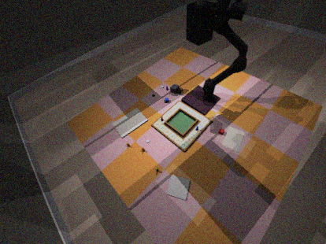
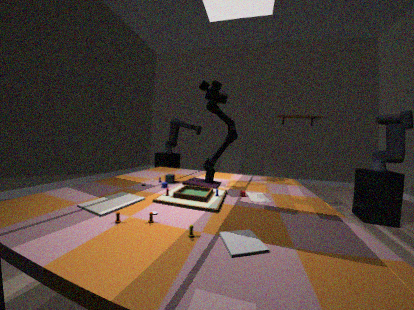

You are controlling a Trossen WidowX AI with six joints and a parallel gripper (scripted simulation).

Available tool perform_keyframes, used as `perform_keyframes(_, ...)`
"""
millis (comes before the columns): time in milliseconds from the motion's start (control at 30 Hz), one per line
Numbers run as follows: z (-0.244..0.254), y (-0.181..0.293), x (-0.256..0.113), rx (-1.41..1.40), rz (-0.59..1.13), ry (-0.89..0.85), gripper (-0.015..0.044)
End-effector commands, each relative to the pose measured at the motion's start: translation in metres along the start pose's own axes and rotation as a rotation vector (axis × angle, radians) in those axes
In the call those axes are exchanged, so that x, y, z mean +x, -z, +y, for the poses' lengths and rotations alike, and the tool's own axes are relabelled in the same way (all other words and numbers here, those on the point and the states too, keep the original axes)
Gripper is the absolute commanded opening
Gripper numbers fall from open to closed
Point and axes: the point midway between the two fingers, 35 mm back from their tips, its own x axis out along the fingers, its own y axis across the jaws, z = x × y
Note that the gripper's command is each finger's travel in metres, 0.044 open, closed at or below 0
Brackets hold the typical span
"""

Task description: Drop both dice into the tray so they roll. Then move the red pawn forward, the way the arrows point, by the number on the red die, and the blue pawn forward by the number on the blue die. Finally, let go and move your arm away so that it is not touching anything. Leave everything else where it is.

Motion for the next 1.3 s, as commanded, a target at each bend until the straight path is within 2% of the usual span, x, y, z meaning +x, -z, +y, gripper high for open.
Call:
perform_keyframes(0, 0.042, 0.018, -0.010, 0.014, 0.034, -0.145, 0.0275)
perform_keyframes(167, 0.106, 0.039, -0.040, 0.060, 0.096, -0.388, 0.0275)
perform_keyframes(300, 0.152, 0.053, -0.080, 0.065, 0.143, -0.602, 0.0275)
perform_keyframes(467, 0.186, 0.062, -0.120, 0.087, 0.186, -0.779, 0.0275)
perform_keyframes(733, 0.238, 0.063, -0.229, 0.187, 0.304, -1.167, 0.0275)
perform_keyframes(1000, 0.249, 0.052, -0.360, 0.269, 0.465, -1.572, 0.0275)
perform_keyframes(1267, 0.209, 0.035, -0.493, 0.280, 0.665, -1.975, 0.0275)
